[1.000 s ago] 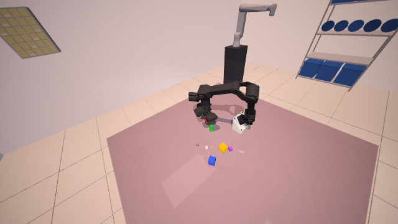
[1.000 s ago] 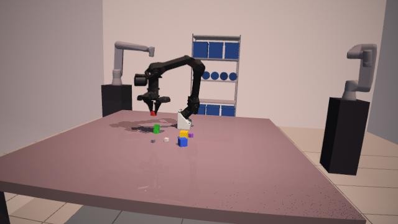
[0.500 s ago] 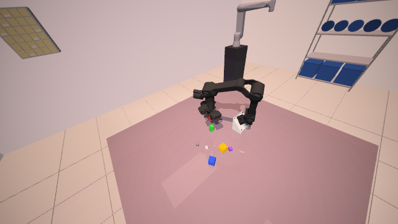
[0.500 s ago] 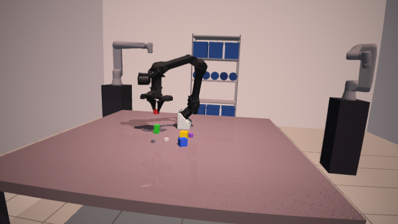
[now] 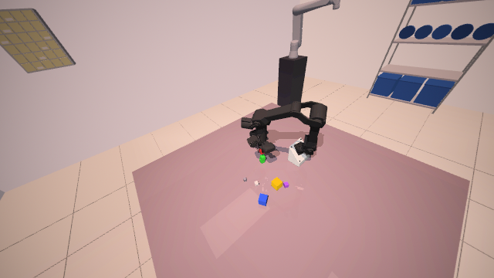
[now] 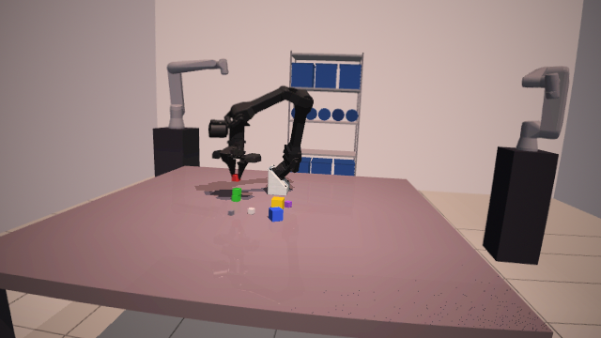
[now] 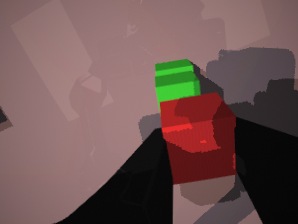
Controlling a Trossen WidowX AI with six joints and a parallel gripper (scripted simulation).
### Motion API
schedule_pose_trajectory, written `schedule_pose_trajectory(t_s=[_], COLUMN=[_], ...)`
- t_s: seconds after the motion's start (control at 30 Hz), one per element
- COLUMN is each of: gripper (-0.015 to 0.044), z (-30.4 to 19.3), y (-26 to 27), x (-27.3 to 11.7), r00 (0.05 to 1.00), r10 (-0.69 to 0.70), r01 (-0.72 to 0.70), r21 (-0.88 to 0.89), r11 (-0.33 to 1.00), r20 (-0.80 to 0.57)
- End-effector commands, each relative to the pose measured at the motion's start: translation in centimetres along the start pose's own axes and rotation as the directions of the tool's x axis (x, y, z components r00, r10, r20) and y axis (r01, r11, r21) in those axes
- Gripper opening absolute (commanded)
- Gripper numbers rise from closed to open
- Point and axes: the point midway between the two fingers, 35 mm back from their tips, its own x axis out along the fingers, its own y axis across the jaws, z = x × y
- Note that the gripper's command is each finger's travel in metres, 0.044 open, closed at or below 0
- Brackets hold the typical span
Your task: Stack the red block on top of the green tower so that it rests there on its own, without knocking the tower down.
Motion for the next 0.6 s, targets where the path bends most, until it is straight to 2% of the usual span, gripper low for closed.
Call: schedule_pose_trajectory(t_s=[0.0,0.17,0.57], gripper=[0.0000,0.0000,0.0000], z=[-0.2,-0.2,-0.2], y=[0.1,0.2,0.2], x=[1.2,3.1,3.1], r00=[1.000,1.000,1.000], r10=[0.008,0.009,0.009], r01=[-0.008,-0.009,-0.009], r21=[0.007,0.007,0.007], r11=[1.000,1.000,1.000], r20=[-0.004,-0.004,-0.004])
